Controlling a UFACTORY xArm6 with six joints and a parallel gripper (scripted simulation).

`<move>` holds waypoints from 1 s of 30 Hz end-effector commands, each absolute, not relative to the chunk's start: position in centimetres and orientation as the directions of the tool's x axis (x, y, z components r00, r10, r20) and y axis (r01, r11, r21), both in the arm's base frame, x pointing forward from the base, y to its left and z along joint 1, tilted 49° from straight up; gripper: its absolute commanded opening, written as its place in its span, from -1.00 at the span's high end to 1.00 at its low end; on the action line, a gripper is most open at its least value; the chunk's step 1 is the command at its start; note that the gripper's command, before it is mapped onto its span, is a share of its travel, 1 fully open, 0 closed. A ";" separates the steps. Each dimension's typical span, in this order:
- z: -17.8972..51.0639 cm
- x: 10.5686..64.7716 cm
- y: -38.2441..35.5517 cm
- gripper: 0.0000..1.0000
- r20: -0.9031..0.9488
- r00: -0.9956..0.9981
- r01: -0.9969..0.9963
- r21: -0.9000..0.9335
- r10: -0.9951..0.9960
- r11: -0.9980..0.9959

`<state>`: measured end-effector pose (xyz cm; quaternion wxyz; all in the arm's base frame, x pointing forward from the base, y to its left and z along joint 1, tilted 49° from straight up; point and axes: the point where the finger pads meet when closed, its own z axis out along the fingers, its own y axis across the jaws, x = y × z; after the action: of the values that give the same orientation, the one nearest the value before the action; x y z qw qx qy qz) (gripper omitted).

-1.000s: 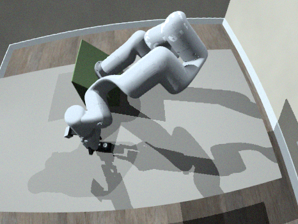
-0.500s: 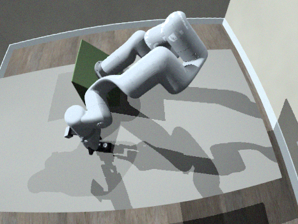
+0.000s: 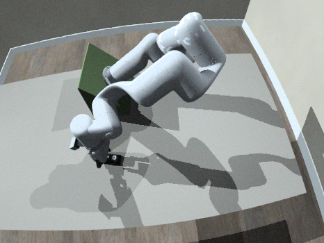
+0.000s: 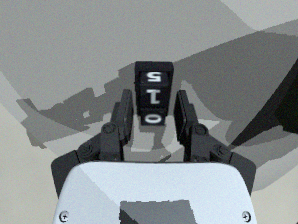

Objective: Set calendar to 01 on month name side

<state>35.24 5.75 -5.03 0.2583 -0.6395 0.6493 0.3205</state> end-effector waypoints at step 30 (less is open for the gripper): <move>-6.4 35.2 7.3 0.05 -0.745 -0.048 -0.996 0.083 -0.666 -0.022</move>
<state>35.12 7.08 -6.21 0.2582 -0.6396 0.6493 0.3204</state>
